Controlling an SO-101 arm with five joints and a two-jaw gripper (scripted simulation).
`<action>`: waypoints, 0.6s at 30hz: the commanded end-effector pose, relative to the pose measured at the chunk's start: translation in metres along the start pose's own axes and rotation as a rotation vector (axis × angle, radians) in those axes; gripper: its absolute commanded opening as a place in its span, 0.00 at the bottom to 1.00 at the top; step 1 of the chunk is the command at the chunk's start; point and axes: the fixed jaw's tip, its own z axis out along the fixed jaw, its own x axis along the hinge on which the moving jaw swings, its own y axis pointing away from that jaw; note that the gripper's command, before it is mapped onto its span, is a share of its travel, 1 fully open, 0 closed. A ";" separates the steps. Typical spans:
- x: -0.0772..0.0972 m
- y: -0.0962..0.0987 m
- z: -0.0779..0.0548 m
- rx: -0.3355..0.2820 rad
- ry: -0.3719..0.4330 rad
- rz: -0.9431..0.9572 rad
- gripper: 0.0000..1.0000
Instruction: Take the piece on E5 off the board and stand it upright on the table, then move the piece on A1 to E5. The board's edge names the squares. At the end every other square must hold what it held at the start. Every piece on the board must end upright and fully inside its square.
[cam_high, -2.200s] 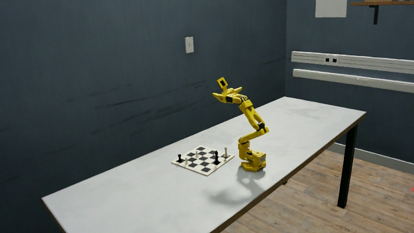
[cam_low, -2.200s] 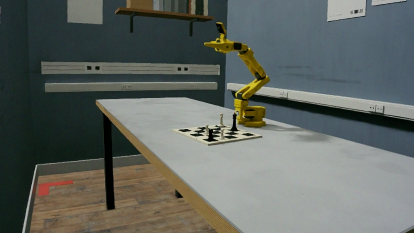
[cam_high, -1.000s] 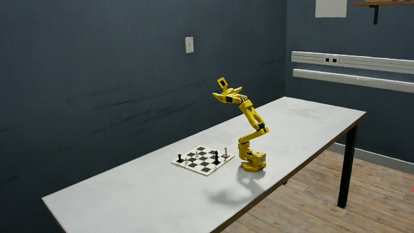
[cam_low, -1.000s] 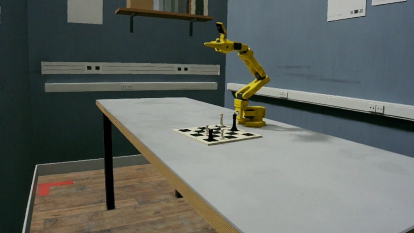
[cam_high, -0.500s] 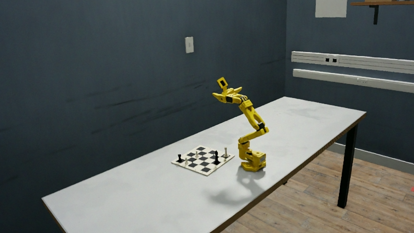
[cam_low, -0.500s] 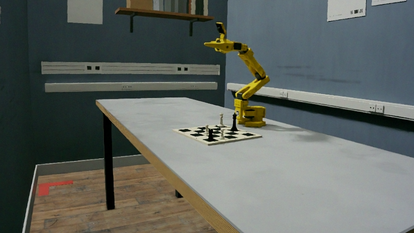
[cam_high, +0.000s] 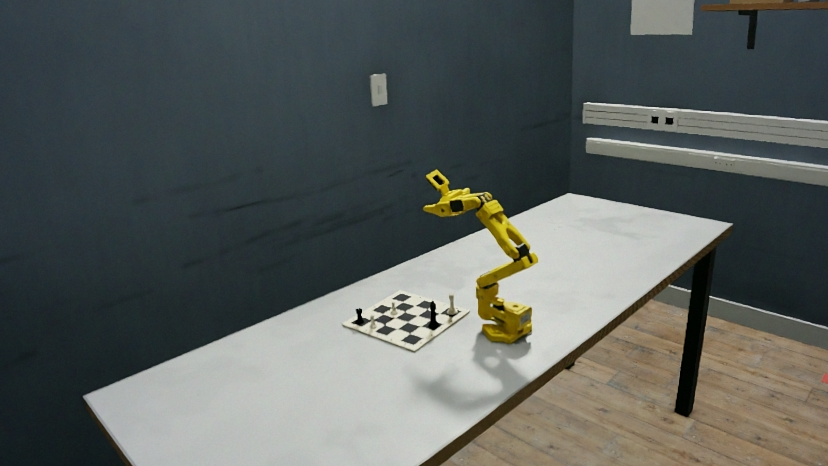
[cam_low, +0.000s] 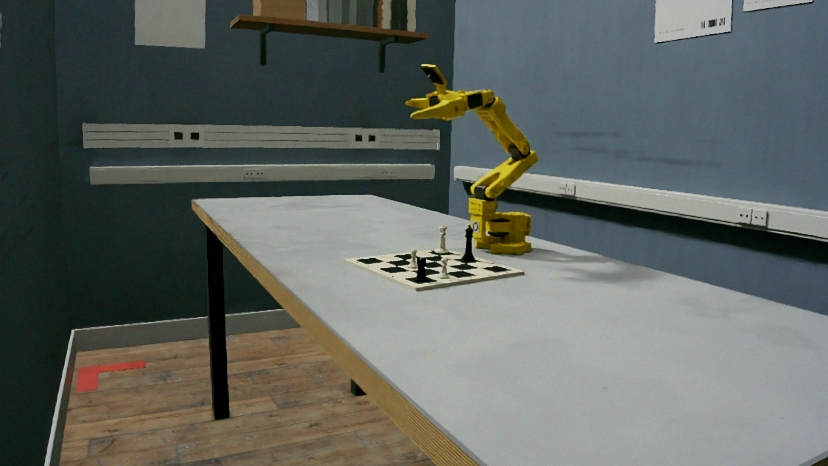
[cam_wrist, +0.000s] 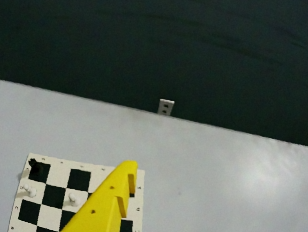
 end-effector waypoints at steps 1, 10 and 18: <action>0.020 0.007 0.005 -0.037 0.116 0.015 0.76; 0.078 0.026 -0.002 -0.124 0.472 0.027 0.56; 0.115 0.035 -0.019 -0.171 0.733 0.022 0.42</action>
